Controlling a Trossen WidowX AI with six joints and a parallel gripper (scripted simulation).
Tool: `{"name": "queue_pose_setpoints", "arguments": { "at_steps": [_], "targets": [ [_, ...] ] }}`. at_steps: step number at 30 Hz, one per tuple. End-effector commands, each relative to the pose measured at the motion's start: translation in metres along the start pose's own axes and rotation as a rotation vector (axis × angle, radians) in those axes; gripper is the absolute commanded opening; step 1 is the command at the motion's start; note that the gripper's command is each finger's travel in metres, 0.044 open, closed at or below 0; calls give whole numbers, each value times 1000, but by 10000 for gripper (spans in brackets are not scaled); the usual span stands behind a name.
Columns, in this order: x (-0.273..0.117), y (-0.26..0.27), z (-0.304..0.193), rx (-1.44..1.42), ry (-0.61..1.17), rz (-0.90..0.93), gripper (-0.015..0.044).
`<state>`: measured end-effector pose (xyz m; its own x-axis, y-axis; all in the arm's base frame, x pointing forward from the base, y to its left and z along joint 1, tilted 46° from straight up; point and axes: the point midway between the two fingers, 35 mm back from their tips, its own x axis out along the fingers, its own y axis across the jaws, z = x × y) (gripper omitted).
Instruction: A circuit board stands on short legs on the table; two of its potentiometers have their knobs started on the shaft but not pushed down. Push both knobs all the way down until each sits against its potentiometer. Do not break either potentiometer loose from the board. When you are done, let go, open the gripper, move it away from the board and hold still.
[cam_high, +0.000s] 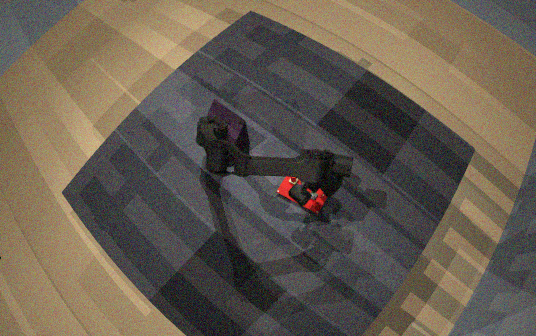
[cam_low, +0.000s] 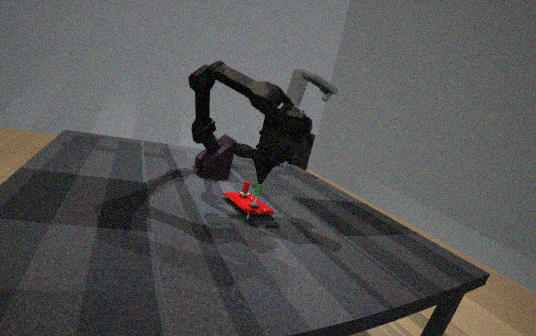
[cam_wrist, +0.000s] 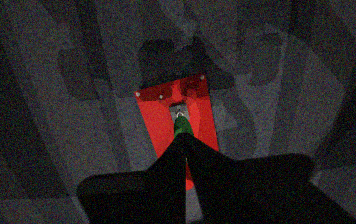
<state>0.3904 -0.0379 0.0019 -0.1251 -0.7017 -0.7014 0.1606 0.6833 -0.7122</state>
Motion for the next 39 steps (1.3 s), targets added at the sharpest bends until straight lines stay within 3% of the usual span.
{"name": "queue_pose_setpoints", "arguments": {
  "at_steps": [1, 39],
  "targets": [
    [9, -2, 1, 4, 4, -4, 0],
    [28, -2, 1, 4, 4, -5, 0]
  ]
}}
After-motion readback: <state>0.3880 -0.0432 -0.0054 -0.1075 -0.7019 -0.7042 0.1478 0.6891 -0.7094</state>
